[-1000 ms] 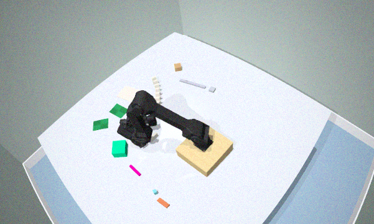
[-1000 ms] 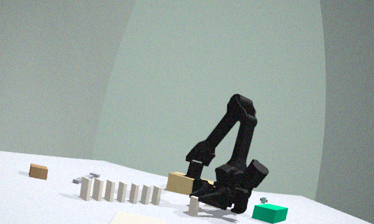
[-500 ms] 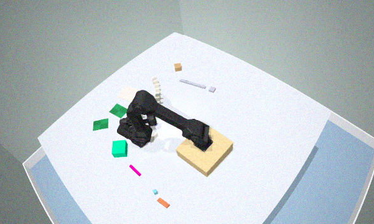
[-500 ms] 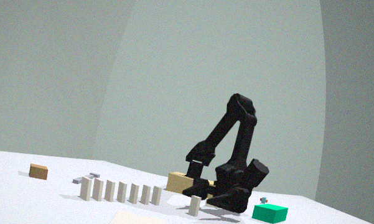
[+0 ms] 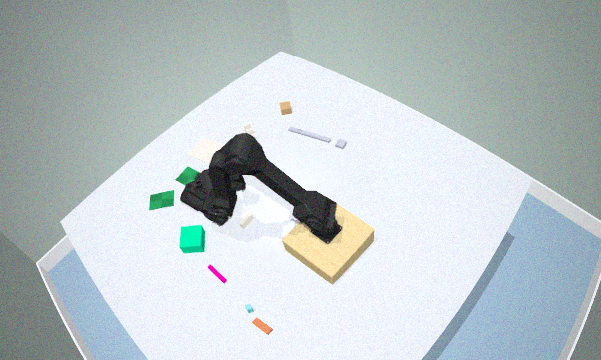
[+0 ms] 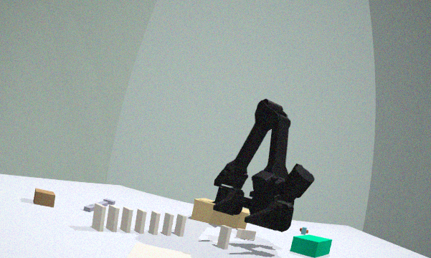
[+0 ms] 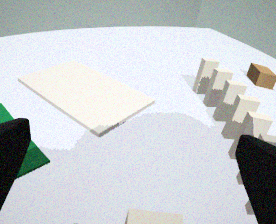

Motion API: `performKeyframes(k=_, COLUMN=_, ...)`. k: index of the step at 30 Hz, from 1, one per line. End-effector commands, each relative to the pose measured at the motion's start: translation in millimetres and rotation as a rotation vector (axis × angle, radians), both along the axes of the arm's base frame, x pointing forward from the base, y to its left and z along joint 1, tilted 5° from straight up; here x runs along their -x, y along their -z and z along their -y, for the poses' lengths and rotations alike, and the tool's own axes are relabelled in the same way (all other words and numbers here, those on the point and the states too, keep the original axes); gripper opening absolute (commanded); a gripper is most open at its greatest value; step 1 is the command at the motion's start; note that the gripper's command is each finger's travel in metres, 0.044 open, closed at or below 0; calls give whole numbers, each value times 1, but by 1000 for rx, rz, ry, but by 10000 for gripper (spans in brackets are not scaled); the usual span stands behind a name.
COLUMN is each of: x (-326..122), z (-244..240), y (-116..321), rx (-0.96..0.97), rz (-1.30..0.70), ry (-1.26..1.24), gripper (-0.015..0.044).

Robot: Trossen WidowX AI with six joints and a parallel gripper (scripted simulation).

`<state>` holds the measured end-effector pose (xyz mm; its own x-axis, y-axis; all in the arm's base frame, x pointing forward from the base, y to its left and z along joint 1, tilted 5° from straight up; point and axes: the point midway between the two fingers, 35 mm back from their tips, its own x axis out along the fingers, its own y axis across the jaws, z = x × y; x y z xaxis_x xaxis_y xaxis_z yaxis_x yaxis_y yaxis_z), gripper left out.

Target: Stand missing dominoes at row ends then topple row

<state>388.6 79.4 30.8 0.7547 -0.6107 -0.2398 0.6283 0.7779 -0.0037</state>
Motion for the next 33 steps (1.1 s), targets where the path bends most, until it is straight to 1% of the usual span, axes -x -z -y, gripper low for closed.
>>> performKeyframes(k=1, x=-36, z=-5, y=3, rx=-76, rz=-132, ry=-70, gripper=440)
performKeyframes(k=3, x=-51, z=-5, y=7, rx=-135, rz=-246, ry=-109, gripper=440)
performKeyframes(k=6, x=-61, z=2, y=12, rx=-249, rz=-419, ry=-134, gripper=440)
performKeyframes(k=11, x=-52, z=16, y=3, rx=-505, rz=-699, ry=-119, gripper=440)
performKeyframes(k=12, x=-55, z=17, y=-5, rx=-571, rz=-711, ry=-122, gripper=440)
performKeyframes(k=15, x=-46, z=21, y=-15, rx=-673, rz=-791, ry=-101, gripper=440)
performKeyframes(k=16, x=-46, z=21, y=-23, rx=-733, rz=-803, ry=-99, gripper=440)
performKeyframes(k=19, x=-31, z=25, y=-34, rx=-825, rz=-887, ry=-63, gripper=440)
performKeyframes(k=26, x=-6, z=28, y=-49, rx=-934, rz=-1001, ry=-1, gripper=440)
performKeyframes(k=33, x=-4, z=28, y=-51, rx=-943, rz=-1008, ry=4, gripper=440)
